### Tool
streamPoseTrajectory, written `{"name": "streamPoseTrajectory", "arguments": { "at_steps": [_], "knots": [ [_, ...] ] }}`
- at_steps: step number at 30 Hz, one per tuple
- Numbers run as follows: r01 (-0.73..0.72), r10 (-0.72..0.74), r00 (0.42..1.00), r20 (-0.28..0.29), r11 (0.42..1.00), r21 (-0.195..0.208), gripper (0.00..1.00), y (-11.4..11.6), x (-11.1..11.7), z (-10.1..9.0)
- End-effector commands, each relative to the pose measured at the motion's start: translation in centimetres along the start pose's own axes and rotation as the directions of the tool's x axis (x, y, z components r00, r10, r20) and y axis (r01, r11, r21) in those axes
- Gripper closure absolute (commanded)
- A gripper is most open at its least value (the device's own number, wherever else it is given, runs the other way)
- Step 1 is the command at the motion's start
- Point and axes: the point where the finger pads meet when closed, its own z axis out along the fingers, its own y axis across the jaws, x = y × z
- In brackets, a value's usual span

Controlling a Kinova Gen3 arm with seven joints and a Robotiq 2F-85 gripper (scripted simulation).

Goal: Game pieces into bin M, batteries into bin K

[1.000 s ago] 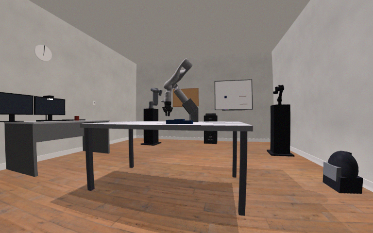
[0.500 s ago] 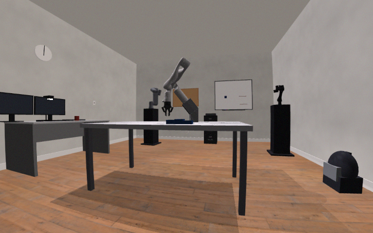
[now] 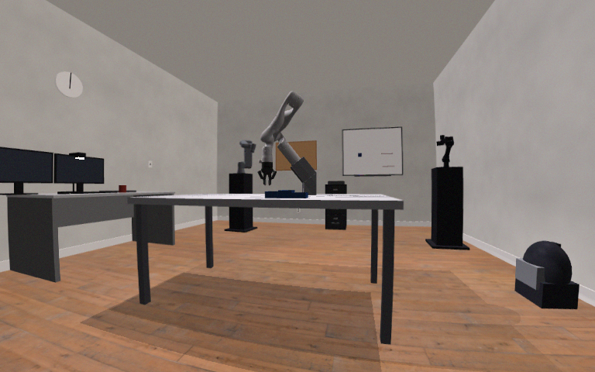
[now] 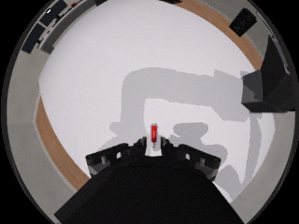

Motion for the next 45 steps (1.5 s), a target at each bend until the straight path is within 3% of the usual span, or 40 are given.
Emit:
{"name": "streamPoseTrajectory", "arguments": {
  "at_steps": [1,17,34,45],
  "knots": [
    [0.003,-0.003,1.000,0.003,1.000,0.001,0.71,0.0,-0.2,0.0],
    [0.003,-0.003,1.000,0.003,1.000,0.001,0.71,0.0,-0.2,0.0],
    [0.008,-0.008,1.000,0.010,1.000,-0.002,0.71,0.1,0.0,6.1],
    [-0.001,0.001,1.000,0.002,1.000,0.001,0.71,0.0,0.2,6.3]
  ]
}}
